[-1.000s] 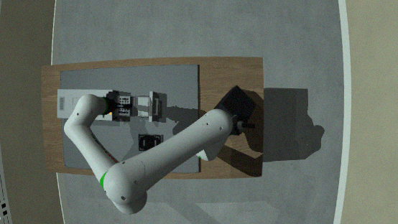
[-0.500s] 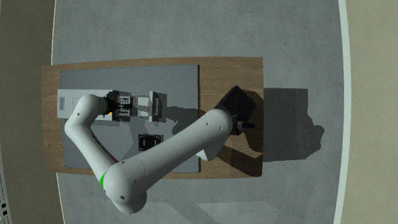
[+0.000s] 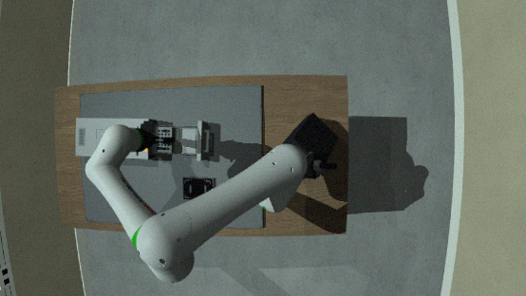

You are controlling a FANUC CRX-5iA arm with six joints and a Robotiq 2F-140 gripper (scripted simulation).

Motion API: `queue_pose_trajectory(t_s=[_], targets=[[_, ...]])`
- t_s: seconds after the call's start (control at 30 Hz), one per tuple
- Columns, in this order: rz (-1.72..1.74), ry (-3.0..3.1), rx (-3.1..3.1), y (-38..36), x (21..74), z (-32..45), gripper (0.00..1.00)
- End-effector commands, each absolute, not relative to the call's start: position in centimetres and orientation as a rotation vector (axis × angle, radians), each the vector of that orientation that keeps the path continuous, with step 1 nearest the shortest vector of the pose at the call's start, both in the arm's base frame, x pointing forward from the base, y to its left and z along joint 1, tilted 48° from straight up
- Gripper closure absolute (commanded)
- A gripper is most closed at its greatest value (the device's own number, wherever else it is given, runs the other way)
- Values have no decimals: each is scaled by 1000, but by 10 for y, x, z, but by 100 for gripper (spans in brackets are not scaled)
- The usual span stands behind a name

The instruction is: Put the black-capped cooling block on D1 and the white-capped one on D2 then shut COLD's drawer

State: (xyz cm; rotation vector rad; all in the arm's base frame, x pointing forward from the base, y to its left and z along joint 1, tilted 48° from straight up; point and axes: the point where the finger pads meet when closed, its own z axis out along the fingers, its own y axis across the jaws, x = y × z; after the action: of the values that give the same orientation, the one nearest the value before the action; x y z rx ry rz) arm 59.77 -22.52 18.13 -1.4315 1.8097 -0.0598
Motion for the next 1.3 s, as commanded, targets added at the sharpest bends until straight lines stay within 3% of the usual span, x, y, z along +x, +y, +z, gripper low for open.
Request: queue_pose_trajectory(t_s=[0.0,0.77,1.27], targets=[[-62,1810,-1431,-226,598,182,61],[-62,1810,-1431,-226,598,182,90],[-62,1810,-1431,-226,598,182,90]])
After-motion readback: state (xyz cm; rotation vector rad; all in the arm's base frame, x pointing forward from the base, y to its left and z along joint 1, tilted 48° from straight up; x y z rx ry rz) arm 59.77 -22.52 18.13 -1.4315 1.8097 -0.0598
